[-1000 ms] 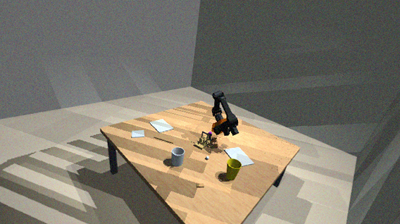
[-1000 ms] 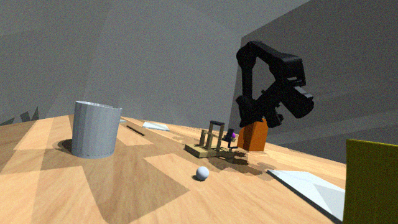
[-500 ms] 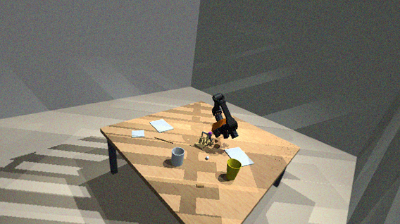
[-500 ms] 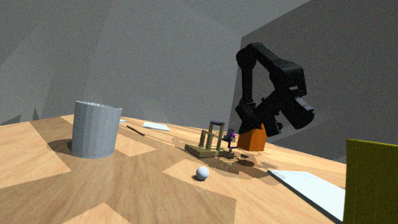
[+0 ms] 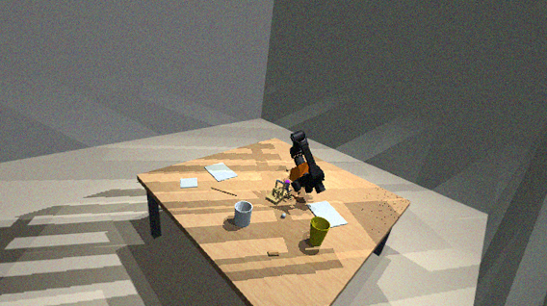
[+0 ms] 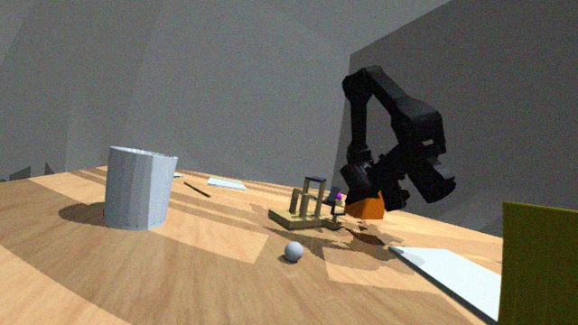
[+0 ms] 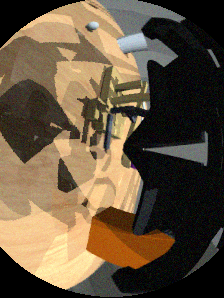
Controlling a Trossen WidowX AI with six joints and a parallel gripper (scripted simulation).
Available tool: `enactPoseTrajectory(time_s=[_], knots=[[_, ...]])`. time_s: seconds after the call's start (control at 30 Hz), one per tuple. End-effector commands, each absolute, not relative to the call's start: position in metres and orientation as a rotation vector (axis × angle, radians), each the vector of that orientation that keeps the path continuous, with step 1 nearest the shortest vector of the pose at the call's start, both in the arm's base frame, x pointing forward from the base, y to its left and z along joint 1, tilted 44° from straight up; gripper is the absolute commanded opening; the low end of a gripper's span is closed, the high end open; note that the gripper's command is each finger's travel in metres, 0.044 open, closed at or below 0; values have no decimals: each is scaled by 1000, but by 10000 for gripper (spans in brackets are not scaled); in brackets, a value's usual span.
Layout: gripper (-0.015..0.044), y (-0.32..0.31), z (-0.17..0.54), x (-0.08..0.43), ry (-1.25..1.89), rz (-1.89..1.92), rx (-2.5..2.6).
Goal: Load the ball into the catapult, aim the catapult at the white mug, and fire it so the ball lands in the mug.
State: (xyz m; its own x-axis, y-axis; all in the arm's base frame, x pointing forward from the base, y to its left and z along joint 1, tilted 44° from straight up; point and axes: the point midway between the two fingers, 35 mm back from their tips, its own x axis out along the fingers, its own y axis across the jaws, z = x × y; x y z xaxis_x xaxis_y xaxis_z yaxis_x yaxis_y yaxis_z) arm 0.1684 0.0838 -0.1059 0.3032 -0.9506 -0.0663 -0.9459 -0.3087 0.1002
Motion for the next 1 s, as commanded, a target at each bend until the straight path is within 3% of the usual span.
enactPoseTrajectory(time_s=[0.0, 0.7, 0.97], knots=[[0, 79, -112, 170, -1813, -176, 2495], [0, 52, -138, 171, -1802, -170, 2480], [0, 162, -92, 140, -1711, -345, 2571]])
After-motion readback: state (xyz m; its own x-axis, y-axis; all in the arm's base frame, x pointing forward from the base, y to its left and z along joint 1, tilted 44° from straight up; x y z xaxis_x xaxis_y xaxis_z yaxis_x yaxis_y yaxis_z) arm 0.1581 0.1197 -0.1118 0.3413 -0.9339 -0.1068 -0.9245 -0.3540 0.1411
